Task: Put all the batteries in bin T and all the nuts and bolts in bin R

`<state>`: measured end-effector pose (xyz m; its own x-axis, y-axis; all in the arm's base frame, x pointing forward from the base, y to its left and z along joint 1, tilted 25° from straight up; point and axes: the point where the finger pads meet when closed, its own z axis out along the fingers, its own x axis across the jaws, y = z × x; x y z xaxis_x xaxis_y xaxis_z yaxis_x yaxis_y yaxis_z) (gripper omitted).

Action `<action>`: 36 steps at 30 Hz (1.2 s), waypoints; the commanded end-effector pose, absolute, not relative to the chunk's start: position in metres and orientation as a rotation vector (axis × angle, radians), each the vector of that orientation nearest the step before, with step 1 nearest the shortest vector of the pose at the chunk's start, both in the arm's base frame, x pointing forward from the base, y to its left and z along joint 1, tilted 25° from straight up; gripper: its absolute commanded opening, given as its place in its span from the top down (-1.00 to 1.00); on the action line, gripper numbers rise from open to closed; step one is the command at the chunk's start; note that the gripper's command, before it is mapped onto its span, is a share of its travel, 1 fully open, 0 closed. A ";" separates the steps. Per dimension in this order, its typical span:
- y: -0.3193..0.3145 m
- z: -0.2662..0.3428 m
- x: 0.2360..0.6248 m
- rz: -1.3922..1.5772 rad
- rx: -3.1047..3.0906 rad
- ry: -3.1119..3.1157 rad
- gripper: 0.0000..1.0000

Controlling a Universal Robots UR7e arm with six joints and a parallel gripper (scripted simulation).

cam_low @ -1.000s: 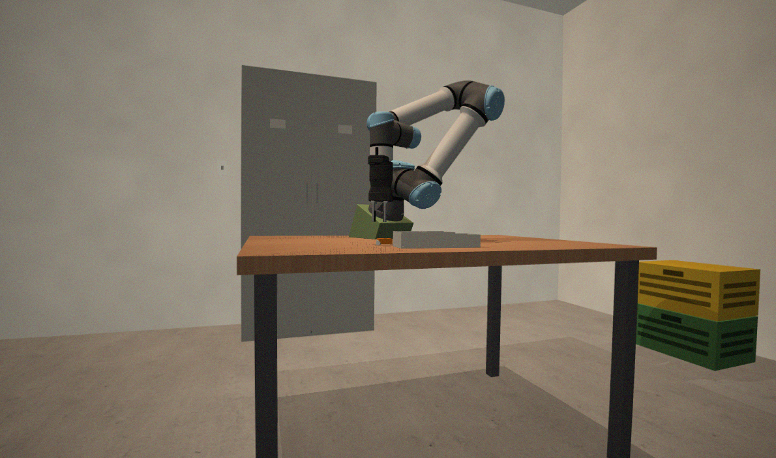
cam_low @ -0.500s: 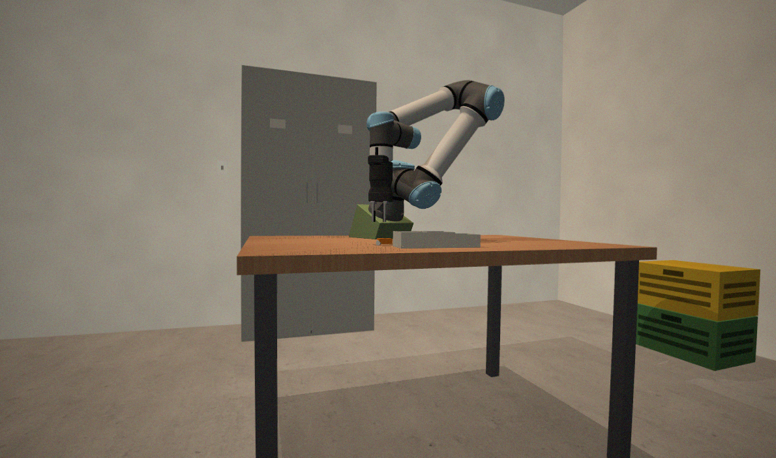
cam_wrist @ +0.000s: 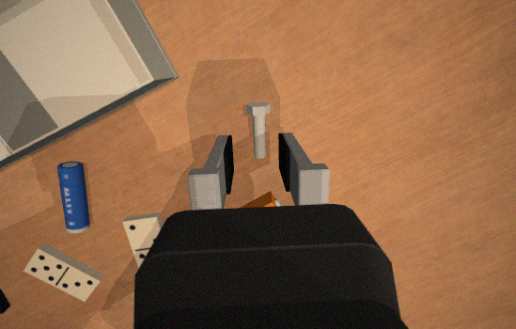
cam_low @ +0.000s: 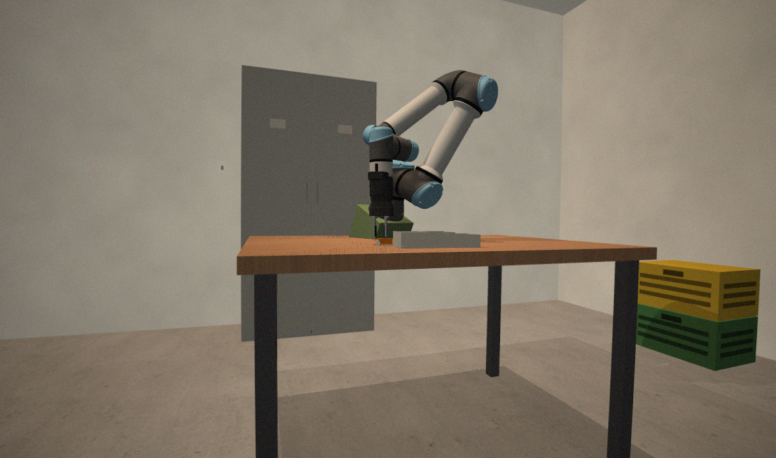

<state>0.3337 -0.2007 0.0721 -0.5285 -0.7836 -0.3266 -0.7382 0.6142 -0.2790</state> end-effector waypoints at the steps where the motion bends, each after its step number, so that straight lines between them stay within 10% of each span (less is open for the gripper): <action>1: -0.211 0.062 0.347 -0.175 -1.211 2.428 -0.24; 36: -0.205 0.050 0.349 -0.175 -1.209 2.428 -0.24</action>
